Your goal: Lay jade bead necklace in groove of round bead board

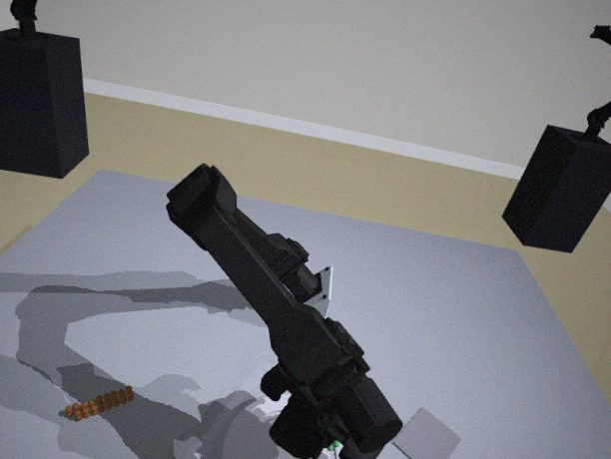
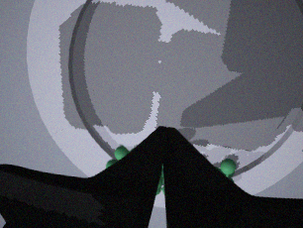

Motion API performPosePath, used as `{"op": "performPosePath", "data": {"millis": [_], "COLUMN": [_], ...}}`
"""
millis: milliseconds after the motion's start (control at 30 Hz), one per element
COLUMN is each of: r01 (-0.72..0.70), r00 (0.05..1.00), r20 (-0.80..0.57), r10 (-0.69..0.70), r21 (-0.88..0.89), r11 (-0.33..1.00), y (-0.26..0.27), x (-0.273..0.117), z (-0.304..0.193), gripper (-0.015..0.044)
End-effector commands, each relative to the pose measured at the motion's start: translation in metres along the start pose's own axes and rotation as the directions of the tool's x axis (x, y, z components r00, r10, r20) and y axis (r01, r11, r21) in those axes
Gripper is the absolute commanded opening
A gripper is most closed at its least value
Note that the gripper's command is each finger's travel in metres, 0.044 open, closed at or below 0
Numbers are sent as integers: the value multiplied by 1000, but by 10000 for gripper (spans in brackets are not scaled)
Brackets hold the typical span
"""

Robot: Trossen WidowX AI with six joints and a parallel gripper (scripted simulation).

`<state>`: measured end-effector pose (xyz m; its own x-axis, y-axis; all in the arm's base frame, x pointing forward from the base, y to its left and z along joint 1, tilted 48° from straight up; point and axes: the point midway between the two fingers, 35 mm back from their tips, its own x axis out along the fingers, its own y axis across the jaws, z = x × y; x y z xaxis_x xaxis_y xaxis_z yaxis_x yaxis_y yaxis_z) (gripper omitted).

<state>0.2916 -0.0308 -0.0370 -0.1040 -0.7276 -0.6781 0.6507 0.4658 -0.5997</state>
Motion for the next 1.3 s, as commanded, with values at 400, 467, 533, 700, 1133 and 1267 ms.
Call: {"op": "performPosePath", "data": {"millis": [400,467,533,700,1133,1267], "r01": [-1,-1,0,0,0,0], "r00": [1000,1000,1000,1000,1000,1000], "r20": [0,3,4,4,1,1], "r10": [1,1,0,0,1,0], "r21": [2,-1,-2,-2,-433,-440], "r11": [1000,1000,1000,1000,901,898], "y": [0,0,0,0,-36,-37], "x": [0,-1,-2,-2,-33,-34], "z": [1,1,1,0,-48,-49], "gripper": [315,368,420,440,200,200]}}
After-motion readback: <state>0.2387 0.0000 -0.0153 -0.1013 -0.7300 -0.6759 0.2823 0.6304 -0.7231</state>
